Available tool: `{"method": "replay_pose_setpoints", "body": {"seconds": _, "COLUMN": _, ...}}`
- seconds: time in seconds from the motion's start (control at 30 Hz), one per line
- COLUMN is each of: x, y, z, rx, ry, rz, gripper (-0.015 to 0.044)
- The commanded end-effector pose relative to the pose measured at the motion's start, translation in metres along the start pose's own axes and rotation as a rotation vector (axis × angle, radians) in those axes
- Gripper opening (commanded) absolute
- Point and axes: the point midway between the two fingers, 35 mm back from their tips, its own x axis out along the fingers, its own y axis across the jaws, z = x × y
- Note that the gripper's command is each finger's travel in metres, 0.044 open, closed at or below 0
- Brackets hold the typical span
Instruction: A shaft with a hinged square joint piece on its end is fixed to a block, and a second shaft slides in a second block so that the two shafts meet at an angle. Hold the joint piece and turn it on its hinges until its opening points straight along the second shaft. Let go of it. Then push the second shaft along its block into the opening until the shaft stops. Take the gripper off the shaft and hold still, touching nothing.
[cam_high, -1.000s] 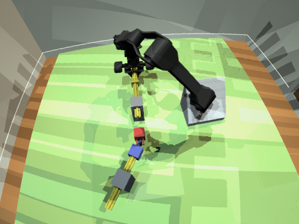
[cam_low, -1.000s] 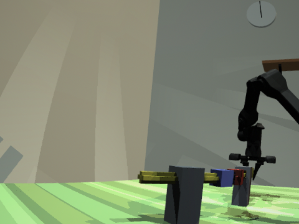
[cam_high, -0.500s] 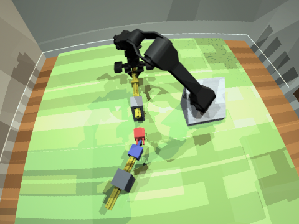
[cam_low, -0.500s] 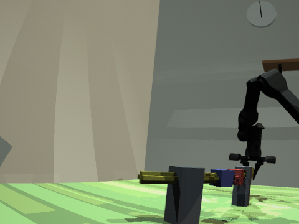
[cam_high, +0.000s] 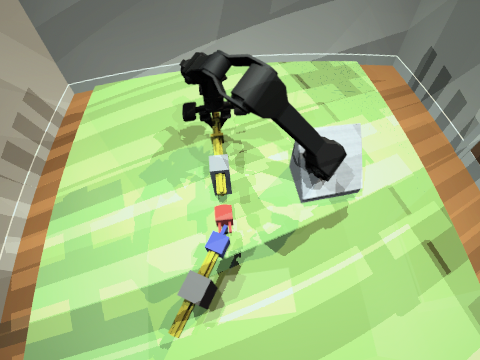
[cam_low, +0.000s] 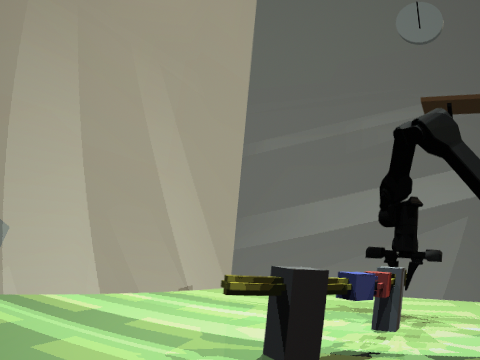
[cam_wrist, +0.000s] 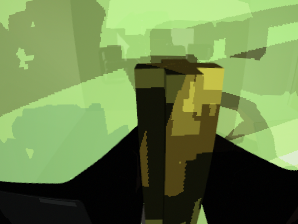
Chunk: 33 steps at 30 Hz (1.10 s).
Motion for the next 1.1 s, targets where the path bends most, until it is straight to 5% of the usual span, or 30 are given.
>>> {"method": "replay_pose_setpoints", "body": {"seconds": 0.0, "x": 0.001, "y": 0.0, "z": -0.007, "rx": 0.006, "ry": 0.002, "rz": -0.005, "gripper": 0.0}}
{"method": "replay_pose_setpoints", "body": {"seconds": 1.07, "x": 0.001, "y": 0.0, "z": -0.055, "rx": 0.007, "ry": 0.005, "rz": -0.008, "gripper": 0.0}}
